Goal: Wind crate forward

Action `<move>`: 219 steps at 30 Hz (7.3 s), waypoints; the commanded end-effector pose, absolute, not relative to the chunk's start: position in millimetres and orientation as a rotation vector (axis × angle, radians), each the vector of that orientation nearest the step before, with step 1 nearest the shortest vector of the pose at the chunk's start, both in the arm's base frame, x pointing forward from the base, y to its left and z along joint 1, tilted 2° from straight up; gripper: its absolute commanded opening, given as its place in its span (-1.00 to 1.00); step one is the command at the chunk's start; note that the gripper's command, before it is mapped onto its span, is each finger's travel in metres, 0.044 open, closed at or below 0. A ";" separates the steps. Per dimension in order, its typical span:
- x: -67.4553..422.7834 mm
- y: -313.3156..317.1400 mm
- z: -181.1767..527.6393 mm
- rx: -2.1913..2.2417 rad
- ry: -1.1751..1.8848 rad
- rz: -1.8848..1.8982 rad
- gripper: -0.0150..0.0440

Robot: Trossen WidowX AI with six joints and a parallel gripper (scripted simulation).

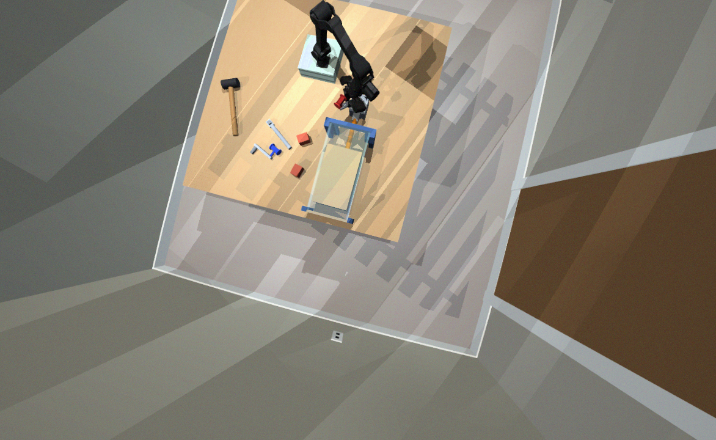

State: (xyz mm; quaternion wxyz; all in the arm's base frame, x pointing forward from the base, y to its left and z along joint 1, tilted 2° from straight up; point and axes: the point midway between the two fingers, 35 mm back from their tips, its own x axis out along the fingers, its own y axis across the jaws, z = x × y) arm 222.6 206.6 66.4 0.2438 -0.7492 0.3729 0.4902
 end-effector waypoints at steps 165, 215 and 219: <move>210.3 199.7 42.0 -1.820 1.247 1.189 1.00; 212.2 202.0 169.9 -1.476 1.025 1.455 -0.49; 212.2 202.0 169.9 -1.476 1.025 1.455 -0.49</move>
